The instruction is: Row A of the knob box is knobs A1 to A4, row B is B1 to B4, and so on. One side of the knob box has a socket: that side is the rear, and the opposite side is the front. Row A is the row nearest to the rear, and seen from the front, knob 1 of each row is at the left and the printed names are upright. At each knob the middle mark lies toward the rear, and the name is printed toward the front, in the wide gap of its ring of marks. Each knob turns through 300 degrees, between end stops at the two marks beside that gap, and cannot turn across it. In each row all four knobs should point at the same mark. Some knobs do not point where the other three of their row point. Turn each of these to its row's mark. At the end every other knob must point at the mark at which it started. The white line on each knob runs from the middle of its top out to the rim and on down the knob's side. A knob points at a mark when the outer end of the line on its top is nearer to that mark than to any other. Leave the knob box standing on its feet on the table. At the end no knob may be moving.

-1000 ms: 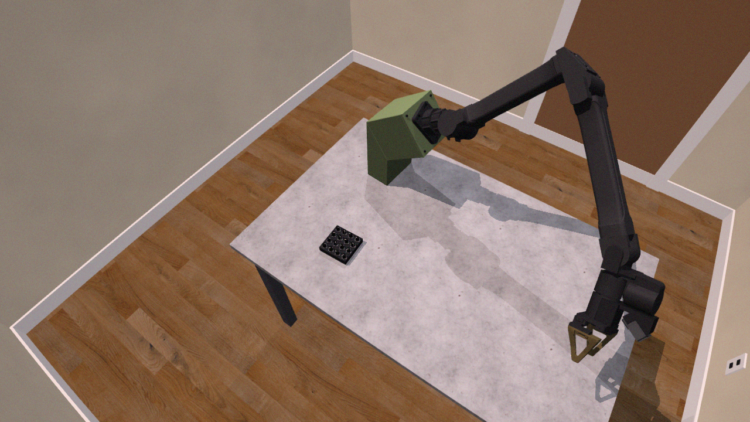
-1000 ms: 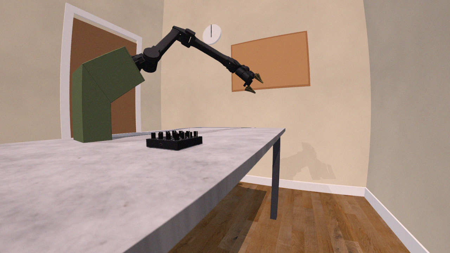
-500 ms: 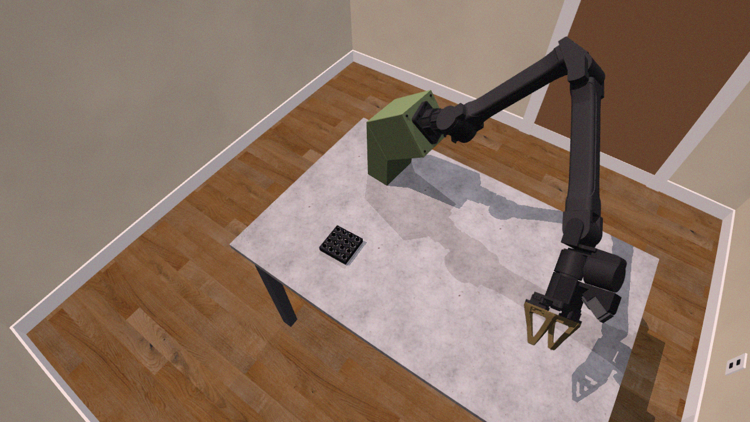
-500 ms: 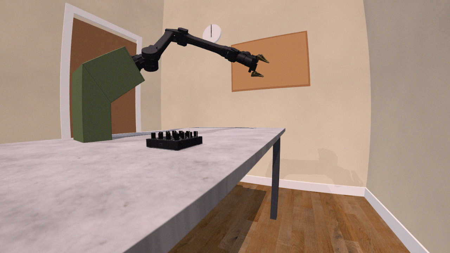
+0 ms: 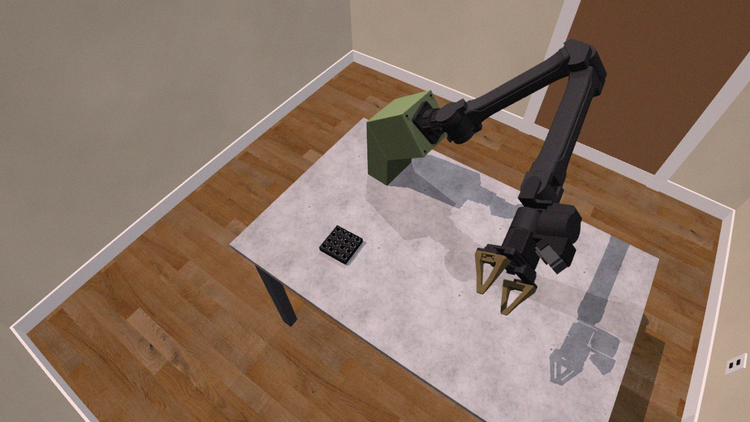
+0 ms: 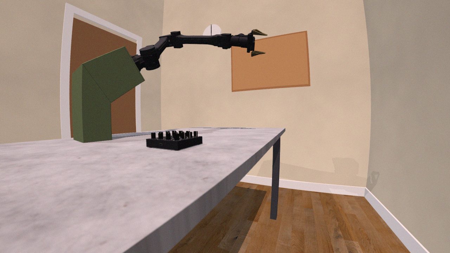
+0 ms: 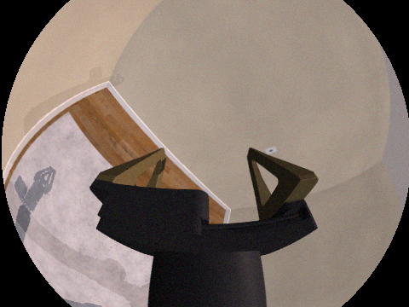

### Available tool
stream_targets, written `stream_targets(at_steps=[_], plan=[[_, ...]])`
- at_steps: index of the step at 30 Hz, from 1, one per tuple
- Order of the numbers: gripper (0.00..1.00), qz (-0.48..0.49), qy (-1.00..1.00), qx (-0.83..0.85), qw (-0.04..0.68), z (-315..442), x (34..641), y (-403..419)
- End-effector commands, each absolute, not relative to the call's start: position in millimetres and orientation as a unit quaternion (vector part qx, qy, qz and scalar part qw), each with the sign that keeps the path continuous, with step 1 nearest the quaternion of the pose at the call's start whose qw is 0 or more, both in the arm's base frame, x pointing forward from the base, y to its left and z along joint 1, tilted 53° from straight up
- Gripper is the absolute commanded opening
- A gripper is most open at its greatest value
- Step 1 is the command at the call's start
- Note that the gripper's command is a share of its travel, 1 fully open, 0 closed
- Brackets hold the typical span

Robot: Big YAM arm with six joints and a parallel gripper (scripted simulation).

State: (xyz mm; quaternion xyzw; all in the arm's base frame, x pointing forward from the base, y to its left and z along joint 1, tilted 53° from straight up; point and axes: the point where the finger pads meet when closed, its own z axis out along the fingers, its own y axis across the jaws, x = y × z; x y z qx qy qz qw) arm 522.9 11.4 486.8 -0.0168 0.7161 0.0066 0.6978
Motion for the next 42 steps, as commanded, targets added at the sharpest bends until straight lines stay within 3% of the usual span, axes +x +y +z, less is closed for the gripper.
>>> stream_targets(at_steps=[1, 11, 29, 42], plan=[[1.0, 0.01, 0.727, 0.002, 0.687, 457, 543, -12], [1.0, 0.036, 0.782, -0.018, 0.622, 371, 575, -12], [1.0, 0.155, 0.886, -0.043, 0.434, 126, 601, -12], [1.0, 0.265, 0.922, -0.013, 0.282, -40, 536, -1]])
